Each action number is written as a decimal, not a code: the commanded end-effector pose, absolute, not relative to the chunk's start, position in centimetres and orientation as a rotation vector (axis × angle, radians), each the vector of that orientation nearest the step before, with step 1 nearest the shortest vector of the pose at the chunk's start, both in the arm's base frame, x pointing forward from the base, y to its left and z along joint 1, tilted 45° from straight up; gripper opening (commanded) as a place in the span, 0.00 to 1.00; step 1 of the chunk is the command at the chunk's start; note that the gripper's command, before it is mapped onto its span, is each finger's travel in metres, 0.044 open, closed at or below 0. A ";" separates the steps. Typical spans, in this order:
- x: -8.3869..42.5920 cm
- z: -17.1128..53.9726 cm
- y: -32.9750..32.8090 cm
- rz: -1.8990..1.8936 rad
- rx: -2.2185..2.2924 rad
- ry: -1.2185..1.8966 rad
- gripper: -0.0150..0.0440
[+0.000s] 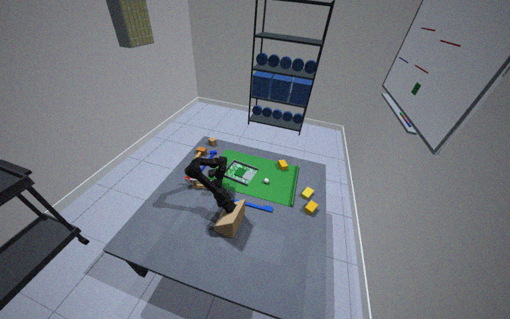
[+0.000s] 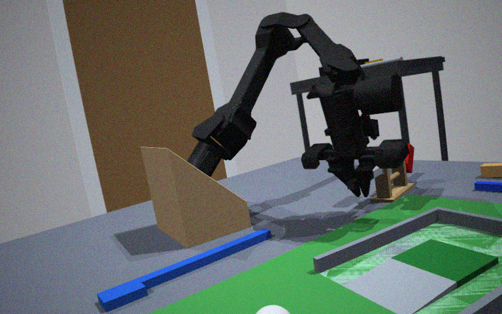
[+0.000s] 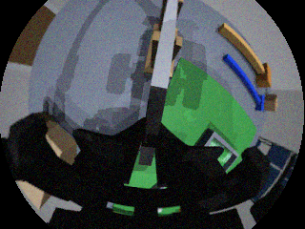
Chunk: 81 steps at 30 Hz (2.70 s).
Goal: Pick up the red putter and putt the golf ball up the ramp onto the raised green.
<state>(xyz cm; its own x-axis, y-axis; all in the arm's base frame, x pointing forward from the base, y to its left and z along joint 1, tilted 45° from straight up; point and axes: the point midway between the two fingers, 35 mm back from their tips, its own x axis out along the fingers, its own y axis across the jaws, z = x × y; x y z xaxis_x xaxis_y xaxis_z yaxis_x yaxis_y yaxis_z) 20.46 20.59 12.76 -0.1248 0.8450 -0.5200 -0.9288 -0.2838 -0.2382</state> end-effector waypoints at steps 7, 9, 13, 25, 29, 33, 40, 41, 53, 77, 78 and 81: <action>21.2 15.5 17.7 1.732 -0.689 0.164 0.25; 21.2 16.1 17.1 1.732 -0.688 0.165 0.25; 21.1 17.5 15.9 1.733 -0.684 0.164 0.25; 22.4 17.2 13.1 1.677 -0.616 0.300 0.25; 24.1 15.6 11.1 1.607 -0.542 0.438 0.25; 25.5 13.8 8.9 1.531 -0.462 0.570 0.25; 27.2 10.7 4.9 1.389 -0.308 0.782 0.25; 27.3 10.3 4.3 1.368 -0.285 0.809 0.25; 27.8 5.3 -2.3 1.108 0.006 1.105 0.25; 22.1 -5.7 -14.1 0.595 0.592 1.511 0.25; 22.0 -5.8 -14.1 0.591 0.596 1.514 0.25; 22.0 -5.8 -14.1 0.591 0.596 1.514 0.25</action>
<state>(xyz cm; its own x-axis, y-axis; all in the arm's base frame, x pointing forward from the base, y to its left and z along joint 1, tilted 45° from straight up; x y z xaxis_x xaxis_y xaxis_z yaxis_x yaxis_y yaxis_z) 21.72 -13.69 -5.72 -0.0311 0.6943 -0.7191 0.0049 0.7195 0.6945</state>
